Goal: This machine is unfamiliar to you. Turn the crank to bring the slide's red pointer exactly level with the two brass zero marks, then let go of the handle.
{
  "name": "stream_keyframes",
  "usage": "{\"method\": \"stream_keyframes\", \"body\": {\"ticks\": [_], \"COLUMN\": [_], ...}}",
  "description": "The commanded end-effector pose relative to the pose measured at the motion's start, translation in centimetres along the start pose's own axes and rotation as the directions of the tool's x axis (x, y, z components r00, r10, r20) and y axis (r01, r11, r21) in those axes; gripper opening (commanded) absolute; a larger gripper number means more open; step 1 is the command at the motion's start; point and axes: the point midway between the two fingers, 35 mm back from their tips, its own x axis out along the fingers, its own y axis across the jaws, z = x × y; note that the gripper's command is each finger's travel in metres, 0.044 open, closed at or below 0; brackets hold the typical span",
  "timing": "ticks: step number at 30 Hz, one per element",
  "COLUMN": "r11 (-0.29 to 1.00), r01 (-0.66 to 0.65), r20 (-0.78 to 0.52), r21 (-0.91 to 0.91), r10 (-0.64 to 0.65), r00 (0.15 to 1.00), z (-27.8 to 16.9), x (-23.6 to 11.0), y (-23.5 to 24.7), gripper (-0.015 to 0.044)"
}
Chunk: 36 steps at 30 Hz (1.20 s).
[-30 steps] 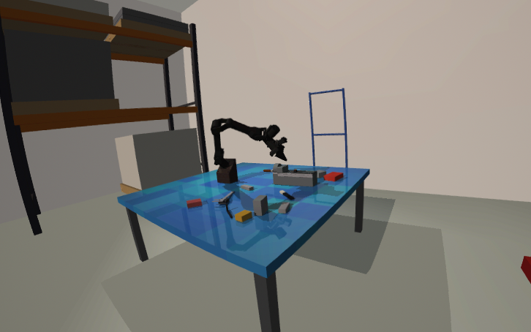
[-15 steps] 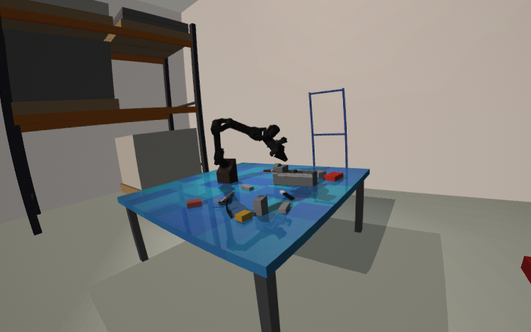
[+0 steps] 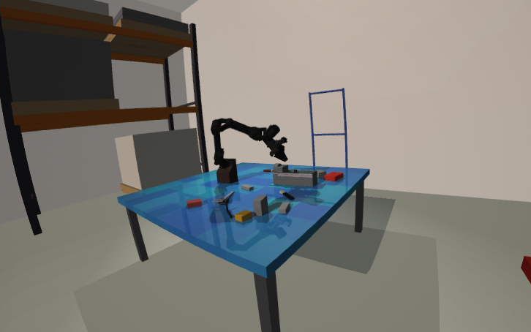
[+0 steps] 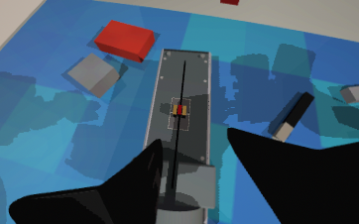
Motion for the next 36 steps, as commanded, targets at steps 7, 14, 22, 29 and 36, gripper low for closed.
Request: {"method": "stream_keyframes", "body": {"ticks": [7, 14, 22, 29, 36], "r11": [1.0, 1.0, 1.0, 1.0, 1.0], "r01": [0.0, 0.0, -0.001, -0.001, -0.001], "r20": [0.0, 0.0, 0.0, 0.0, 0.0], "r21": [0.0, 0.0, 0.0, 0.0, 0.0], "r10": [0.0, 0.0, 0.001, 0.001, 0.001], "r00": [1.0, 1.0, 1.0, 1.0, 1.0], "z": [-0.01, -0.01, 0.0, 0.0, 0.0], "x": [0.01, 0.01, 0.0, 0.0, 0.0], "y": [0.0, 0.0, 0.02, 0.02, 0.02], "gripper": [0.002, 0.0, 0.0, 0.0026, 0.021]}}
